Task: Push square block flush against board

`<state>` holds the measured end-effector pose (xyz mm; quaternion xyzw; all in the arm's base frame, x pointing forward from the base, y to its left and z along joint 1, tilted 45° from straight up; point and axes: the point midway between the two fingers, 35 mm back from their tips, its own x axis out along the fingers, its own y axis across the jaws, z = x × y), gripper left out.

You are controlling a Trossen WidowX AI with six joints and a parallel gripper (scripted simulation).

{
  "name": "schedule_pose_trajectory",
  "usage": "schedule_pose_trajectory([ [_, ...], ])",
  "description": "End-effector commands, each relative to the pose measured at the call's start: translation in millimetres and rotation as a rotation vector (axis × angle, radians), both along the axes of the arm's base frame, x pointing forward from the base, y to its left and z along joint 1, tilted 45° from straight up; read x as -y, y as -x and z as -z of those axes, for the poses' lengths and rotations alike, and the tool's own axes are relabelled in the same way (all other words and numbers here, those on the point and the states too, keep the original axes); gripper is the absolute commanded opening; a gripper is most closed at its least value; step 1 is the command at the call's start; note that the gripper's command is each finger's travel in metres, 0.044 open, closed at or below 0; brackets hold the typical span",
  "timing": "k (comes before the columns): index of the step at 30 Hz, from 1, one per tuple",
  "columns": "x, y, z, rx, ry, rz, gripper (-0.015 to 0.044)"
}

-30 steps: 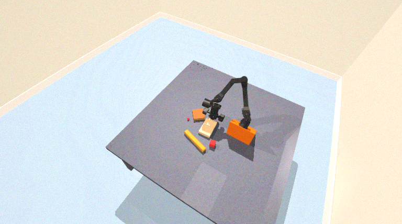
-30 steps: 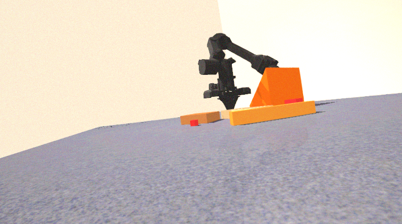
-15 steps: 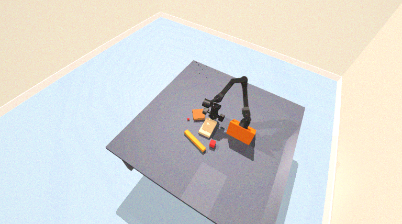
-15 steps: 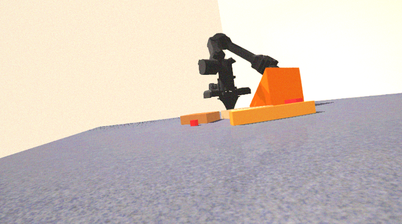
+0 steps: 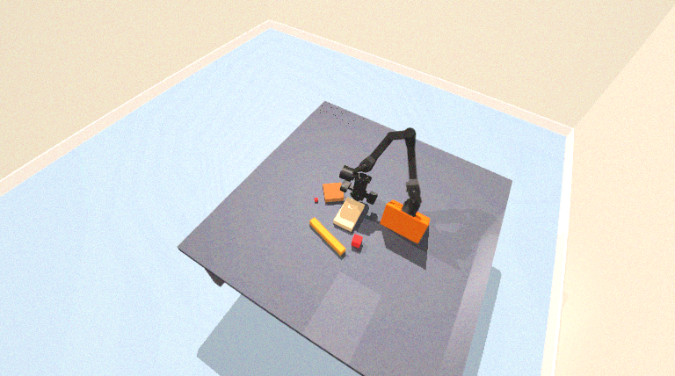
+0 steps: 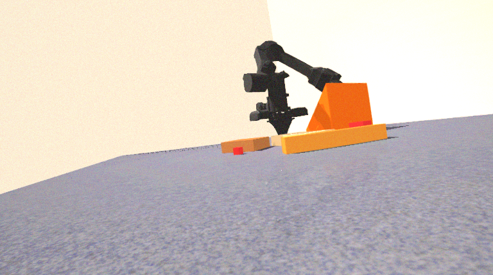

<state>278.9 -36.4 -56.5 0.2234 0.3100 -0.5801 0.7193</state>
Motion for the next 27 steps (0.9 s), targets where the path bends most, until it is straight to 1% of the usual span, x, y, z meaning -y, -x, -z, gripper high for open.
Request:
schedule_pose_trajectory([
  [1, 3.2, -1.3, -2.8, -0.002, -0.006, 0.001, 0.0000],
  [26, 30.3, -8.8, -30.7, -0.002, -0.003, 0.001, 0.0000],
  [27, 25.0, -9.4, -29.0, 0.005, -0.004, 0.003, 0.0000],
])
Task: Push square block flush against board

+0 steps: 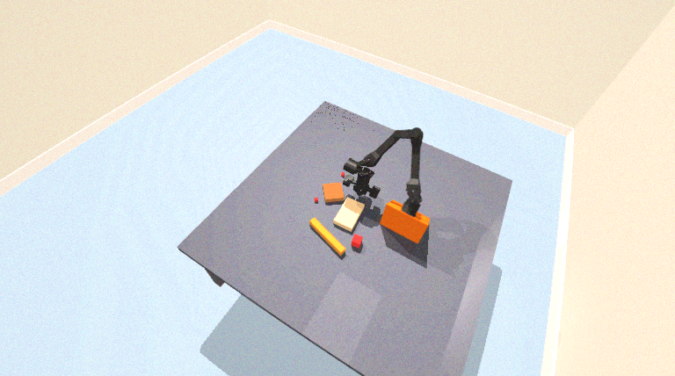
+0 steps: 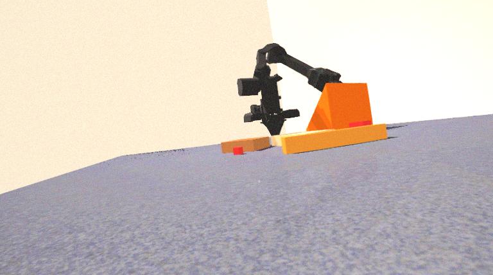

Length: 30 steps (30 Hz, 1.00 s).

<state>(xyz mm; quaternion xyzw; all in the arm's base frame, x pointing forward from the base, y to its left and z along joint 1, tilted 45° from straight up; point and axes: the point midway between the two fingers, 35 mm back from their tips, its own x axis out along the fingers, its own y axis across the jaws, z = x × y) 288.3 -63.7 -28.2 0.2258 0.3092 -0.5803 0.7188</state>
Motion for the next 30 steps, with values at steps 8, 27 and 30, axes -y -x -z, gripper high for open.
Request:
schedule_pose_trajectory([
  [8, -38.8, 7.7, -38.6, -0.005, -0.001, -0.002, 0.0000],
  [27, -62.4, -48.9, -36.8, -0.361, 0.064, -0.370, 0.0000],
  [30, -67.1, -59.6, -35.6, -0.432, 0.078, -0.444, 0.0000],
])
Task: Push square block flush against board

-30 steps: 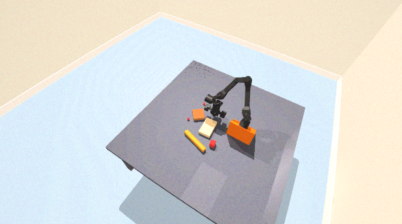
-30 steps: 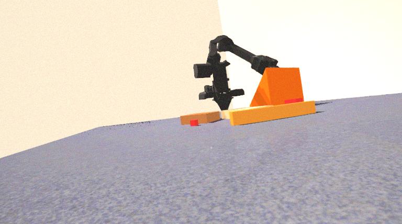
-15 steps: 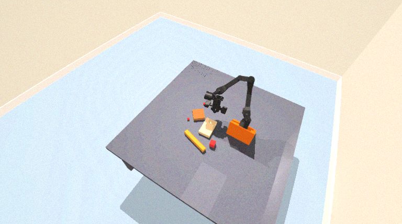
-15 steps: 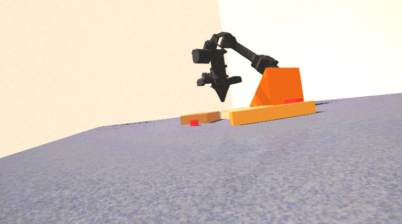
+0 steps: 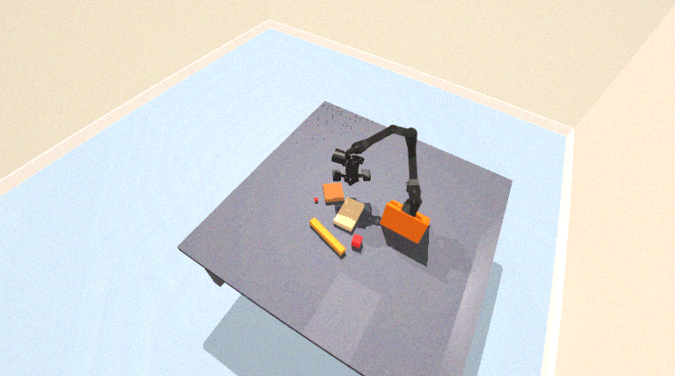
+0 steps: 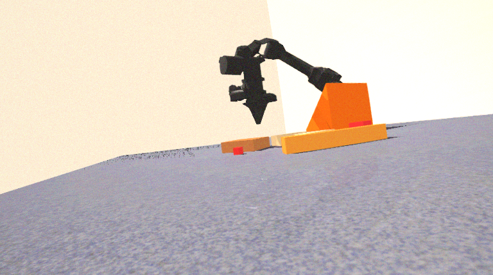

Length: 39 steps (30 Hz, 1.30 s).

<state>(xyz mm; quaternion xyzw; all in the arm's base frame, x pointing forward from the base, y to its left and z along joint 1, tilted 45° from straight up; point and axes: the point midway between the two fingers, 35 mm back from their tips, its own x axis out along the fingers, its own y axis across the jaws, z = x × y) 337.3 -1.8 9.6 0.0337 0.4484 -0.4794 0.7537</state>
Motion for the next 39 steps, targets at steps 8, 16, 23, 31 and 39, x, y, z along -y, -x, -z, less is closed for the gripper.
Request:
schedule_pose_trajectory([
  [8, -17.6, -37.7, 6.6, -0.261, 0.047, -0.267, 0.0000],
  [16, -29.9, -62.6, 13.0, -0.449, 0.085, -0.462, 0.0000],
  [23, -40.3, -82.3, 20.1, -0.614, 0.118, -0.634, 0.0000],
  [31, -51.8, -102.5, 29.8, -0.803, 0.157, -0.829, 0.0000],
  [39, -62.7, -119.9, 40.9, -0.992, 0.196, -1.024, 0.0000],
])
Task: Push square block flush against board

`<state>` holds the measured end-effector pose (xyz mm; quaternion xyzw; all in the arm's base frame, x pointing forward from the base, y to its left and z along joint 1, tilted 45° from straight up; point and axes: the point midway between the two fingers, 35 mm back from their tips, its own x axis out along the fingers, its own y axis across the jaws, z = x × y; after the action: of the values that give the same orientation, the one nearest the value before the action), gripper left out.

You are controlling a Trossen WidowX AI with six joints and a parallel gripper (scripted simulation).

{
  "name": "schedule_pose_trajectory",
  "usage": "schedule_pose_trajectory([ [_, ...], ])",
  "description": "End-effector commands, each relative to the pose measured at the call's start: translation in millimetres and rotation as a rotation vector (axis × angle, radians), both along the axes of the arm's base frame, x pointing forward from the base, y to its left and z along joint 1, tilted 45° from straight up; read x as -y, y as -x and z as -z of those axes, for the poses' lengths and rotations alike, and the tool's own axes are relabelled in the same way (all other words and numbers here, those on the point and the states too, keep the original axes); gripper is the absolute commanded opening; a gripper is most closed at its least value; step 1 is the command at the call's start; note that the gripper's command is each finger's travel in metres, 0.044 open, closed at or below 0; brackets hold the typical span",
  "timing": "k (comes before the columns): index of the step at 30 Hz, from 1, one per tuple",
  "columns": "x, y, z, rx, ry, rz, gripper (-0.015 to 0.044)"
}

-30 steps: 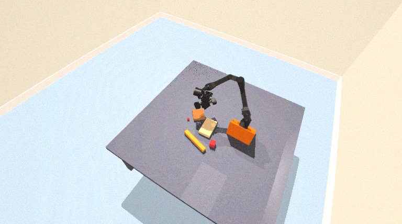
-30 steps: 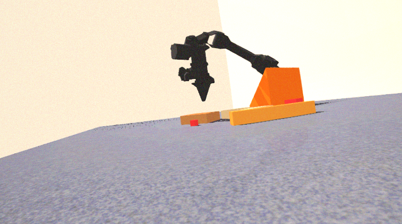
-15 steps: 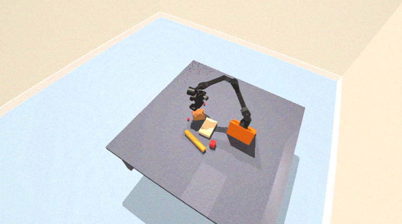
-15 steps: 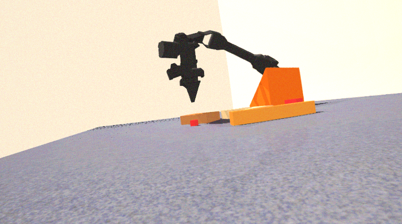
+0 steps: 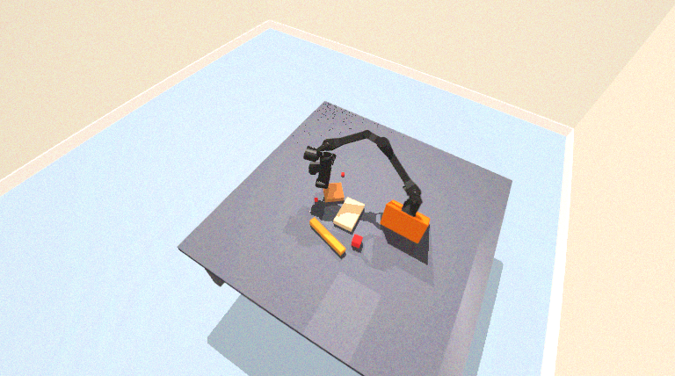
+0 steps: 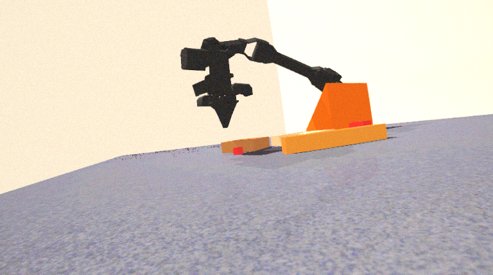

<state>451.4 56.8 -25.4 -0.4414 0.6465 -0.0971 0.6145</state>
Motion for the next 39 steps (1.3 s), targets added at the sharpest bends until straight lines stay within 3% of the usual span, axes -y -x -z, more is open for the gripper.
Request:
schedule_pose_trajectory([
  [1, -5.5, -7.8, 7.5, -0.097, 0.016, -0.095, 0.0000],
  [12, -12.5, -17.8, 16.0, -0.226, 0.043, -0.229, 0.0000],
  [18, 25.8, -26.2, 54.8, -0.226, 0.045, -0.229, 0.0000],
  [39, 34.8, -18.9, 47.6, -0.227, 0.046, -0.229, 0.0000],
])
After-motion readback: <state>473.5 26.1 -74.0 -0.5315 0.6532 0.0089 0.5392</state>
